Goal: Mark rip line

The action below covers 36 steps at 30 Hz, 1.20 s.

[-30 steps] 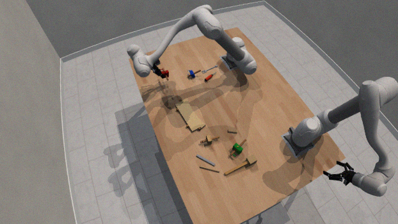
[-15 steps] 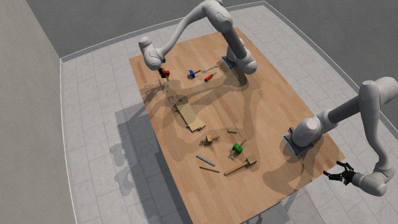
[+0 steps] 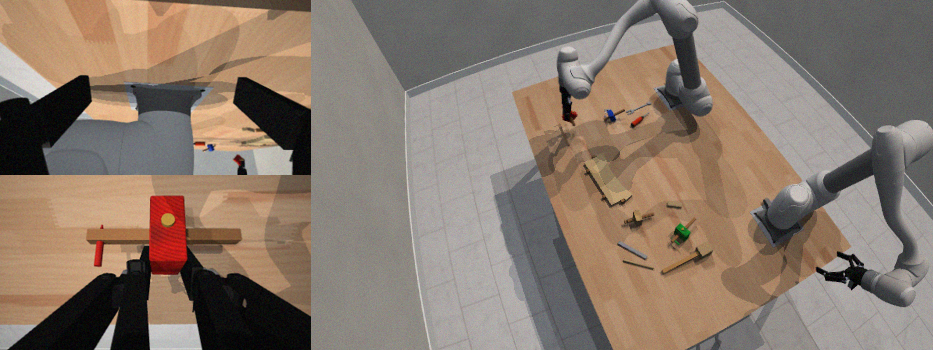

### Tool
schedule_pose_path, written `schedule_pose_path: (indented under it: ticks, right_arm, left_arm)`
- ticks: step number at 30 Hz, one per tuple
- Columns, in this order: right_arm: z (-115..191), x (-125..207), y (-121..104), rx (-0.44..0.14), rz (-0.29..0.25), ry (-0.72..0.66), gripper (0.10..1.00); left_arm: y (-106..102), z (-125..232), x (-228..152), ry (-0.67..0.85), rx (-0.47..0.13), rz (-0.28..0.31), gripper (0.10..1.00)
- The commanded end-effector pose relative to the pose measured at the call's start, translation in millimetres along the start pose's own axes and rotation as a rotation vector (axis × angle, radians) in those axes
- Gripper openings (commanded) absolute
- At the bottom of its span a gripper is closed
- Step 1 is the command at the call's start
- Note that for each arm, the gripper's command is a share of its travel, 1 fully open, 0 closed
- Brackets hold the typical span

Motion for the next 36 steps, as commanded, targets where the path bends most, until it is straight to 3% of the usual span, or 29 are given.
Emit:
schedule_pose_path:
  ticks: [1,4,6,15,29,36]
  right_arm:
    - [-17,-1,2,-0.146,0.011,-0.001,0.099]
    - [-27,-1,3,-0.249,0.012,0.000,0.099]
    - [-27,-1,3,-0.249,0.012,0.000,0.099]
    - [-55,-2,1,-0.562,0.016,0.002,0.099]
    - [-62,-2,0,-0.637,0.016,0.002,0.099]
    - [-67,4,-4,-0.633,0.038,0.009,0.099]
  left_arm:
    - [-2,4,-3,0.002,-0.008,0.000,1.000]
    - [-2,4,-3,0.002,-0.008,0.000,1.000]
    - [-2,4,-3,0.002,-0.008,0.000,1.000]
    - [-2,4,-3,0.002,-0.008,0.000,1.000]
    - [-2,4,-3,0.002,-0.008,0.000,1.000]
    - [-2,4,-3,0.002,-0.008,0.000,1.000]
Point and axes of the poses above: on each arm, the point where the finger pads meet when closed, its own y axis back along the fingers, its own x axis across the jaws, z = x × y, the point moved 7 cm from there along y, back along the fingers, and after that the axes turned 1 degree about -y, right-handed, at the moved point
